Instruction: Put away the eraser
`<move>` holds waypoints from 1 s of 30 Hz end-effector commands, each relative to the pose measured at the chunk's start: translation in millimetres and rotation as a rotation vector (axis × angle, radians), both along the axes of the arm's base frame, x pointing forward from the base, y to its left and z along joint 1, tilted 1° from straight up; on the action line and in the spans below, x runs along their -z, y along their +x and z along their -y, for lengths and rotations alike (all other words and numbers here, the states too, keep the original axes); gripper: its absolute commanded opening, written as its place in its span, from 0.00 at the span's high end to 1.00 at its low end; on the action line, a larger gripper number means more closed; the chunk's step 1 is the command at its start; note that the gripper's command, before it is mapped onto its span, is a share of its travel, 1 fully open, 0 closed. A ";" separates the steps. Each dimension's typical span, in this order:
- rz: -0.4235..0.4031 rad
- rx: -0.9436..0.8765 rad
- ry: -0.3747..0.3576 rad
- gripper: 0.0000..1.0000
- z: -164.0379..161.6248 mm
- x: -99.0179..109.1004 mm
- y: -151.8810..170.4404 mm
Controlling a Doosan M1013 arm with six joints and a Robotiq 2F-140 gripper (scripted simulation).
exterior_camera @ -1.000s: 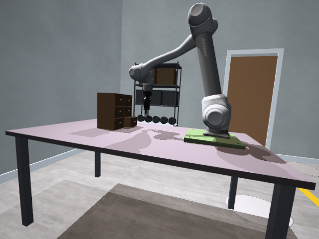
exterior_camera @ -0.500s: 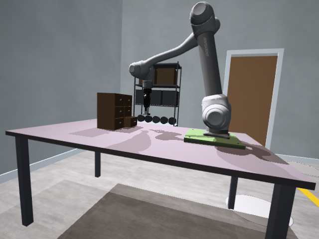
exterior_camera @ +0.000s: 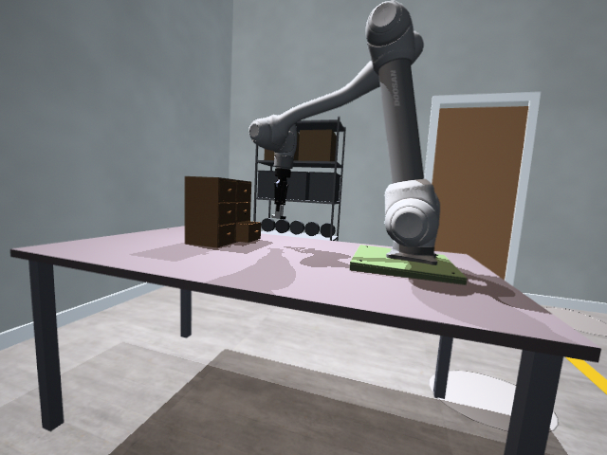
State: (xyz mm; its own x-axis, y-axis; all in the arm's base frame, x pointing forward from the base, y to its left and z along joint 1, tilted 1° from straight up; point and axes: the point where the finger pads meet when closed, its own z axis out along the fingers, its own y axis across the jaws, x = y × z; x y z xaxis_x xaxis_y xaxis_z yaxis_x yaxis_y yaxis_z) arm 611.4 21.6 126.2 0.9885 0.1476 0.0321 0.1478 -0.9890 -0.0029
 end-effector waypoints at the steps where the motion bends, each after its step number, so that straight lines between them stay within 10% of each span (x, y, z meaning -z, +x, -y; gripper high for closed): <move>1: 0.036 0.000 0.006 0.89 0.1 0.5 -0.8; 30: 0.547 0.000 0.084 0.89 0.9 7.8 -11.4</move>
State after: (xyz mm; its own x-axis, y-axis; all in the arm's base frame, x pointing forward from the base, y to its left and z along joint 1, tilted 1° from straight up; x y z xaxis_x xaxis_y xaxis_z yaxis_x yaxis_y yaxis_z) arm 600.1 18.3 119.5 0.8559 0.1224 0.5025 0.1325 -0.9911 0.0158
